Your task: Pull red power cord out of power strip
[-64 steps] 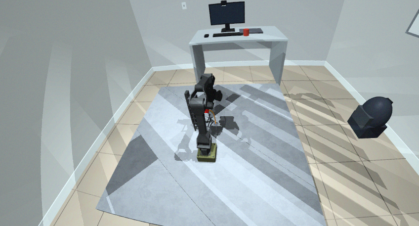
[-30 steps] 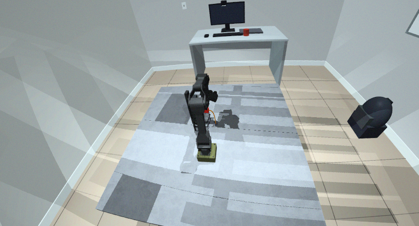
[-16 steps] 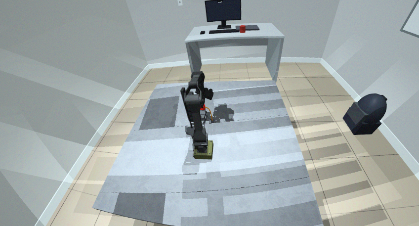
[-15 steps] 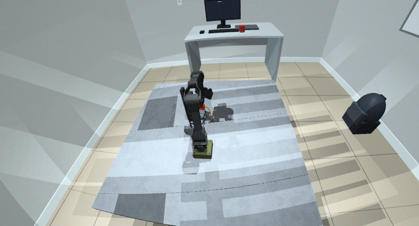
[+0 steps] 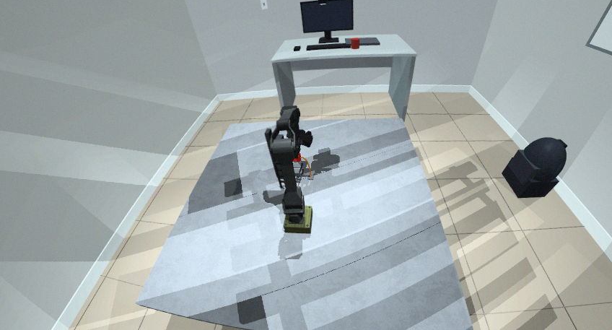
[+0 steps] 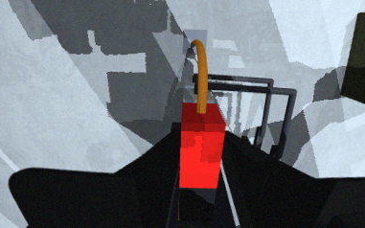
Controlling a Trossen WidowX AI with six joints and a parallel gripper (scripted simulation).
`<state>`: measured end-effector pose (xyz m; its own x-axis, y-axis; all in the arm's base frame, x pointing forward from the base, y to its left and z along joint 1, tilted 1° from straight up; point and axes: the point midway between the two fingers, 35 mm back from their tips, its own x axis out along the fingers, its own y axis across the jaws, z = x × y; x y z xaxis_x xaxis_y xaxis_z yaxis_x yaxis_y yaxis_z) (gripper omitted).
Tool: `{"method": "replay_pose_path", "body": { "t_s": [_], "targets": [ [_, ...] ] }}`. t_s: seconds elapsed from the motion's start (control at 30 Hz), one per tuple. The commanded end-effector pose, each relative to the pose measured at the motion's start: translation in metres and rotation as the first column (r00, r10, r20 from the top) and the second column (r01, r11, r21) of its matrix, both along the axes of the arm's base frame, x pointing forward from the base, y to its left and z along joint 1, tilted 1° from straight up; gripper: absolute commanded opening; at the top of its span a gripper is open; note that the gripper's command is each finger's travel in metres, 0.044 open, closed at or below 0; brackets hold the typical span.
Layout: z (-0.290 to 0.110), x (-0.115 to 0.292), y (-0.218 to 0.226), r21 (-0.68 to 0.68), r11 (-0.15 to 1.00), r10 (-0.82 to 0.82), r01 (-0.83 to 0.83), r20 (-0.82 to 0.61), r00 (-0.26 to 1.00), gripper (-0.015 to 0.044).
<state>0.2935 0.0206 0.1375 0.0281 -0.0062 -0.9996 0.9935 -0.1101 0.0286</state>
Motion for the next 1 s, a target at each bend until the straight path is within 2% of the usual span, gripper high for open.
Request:
{"method": "replay_pose_path", "body": {
  "t_s": [0.0, 0.1, 0.97],
  "targets": [
    [0.0, 0.001, 0.0, 0.0, 1.0, 0.001, -0.001, 0.003, 1.0, 0.0015],
    [0.0, 0.001, 0.0, 0.0, 1.0, 0.001, -0.001, 0.003, 1.0, 0.0],
    [0.0, -0.002, -0.04, -0.006, 1.0, -0.001, 0.001, 0.0, 1.0, 0.0]
  ]
}}
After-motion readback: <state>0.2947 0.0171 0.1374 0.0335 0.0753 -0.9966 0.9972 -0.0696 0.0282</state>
